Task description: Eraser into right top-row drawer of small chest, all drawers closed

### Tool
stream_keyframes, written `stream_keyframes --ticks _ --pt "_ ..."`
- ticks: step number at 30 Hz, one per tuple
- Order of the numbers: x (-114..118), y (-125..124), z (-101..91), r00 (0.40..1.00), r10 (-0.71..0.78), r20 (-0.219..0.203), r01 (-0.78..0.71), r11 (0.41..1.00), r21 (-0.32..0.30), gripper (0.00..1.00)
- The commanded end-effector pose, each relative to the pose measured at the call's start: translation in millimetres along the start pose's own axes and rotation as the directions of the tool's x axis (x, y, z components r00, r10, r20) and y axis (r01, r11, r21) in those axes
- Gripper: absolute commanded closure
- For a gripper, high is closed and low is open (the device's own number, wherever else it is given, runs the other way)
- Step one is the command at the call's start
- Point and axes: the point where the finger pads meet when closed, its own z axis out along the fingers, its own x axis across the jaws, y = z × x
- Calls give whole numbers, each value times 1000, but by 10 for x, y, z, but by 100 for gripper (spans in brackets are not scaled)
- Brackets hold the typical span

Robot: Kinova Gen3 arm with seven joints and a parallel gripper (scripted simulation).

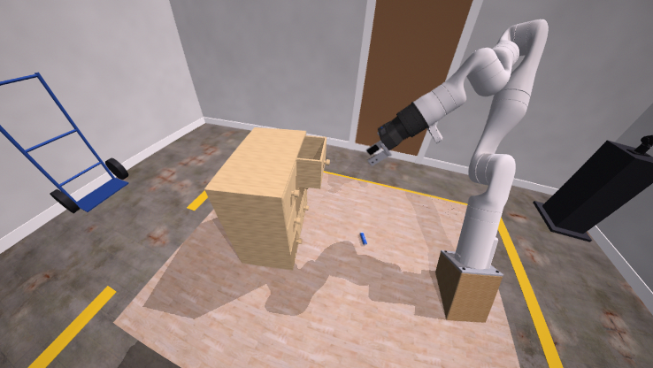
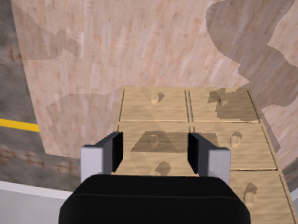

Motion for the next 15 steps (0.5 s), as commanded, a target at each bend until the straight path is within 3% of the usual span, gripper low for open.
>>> stream_keyframes --ticks 1,15 --pt "-11 -35 19 1000 -2 3 2 1000 -10 0" --pt "-13 -47 92 1000 -2 4 2 998 -62 0"
